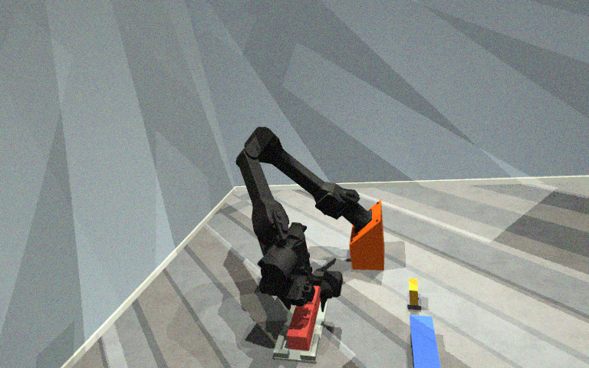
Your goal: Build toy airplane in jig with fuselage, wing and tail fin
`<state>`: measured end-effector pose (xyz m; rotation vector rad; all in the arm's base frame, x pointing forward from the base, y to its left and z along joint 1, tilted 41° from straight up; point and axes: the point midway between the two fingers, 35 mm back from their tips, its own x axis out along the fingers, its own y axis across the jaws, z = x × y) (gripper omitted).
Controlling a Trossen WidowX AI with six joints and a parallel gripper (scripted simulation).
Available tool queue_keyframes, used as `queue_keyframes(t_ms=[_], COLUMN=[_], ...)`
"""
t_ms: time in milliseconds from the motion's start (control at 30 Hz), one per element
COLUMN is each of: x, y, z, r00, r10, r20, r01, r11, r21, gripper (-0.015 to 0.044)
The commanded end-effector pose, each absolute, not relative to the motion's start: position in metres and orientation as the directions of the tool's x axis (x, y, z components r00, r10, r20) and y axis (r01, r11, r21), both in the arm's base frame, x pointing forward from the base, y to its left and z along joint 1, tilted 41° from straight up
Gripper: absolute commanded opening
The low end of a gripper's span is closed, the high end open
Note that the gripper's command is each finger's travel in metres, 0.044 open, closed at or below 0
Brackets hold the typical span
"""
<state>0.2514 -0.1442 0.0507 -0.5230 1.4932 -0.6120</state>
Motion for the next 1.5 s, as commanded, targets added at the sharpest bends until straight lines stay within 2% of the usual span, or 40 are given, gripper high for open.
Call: queue_keyframes(t_ms=[0,200,400,700,1100,1300,1467], x=[0.251,0.254,0.254,0.263,0.34,0.346,0.345], y=[-0.144,-0.136,-0.075,-0.071,0.037,0.097,0.104], z=[0.051,0.059,0.128,0.13,0.029,-0.043,-0.051], r00=[-0.019,-0.018,-0.018,-0.018,-0.011,-0.012,-0.012], r10=[-0.664,-0.661,-0.658,-0.657,-0.638,-0.646,-0.647], r20=[-0.747,-0.75,-0.753,-0.753,-0.77,-0.763,-0.762], r01=[0.054,0.053,0.048,0.045,0.045,0.049,0.05], r11=[0.746,0.749,0.752,0.752,0.769,0.762,0.761], r21=[-0.664,-0.661,-0.658,-0.657,-0.638,-0.645,-0.647], gripper=[0.044,0.044,0.044,0.044,0.044,0.044,0.044])
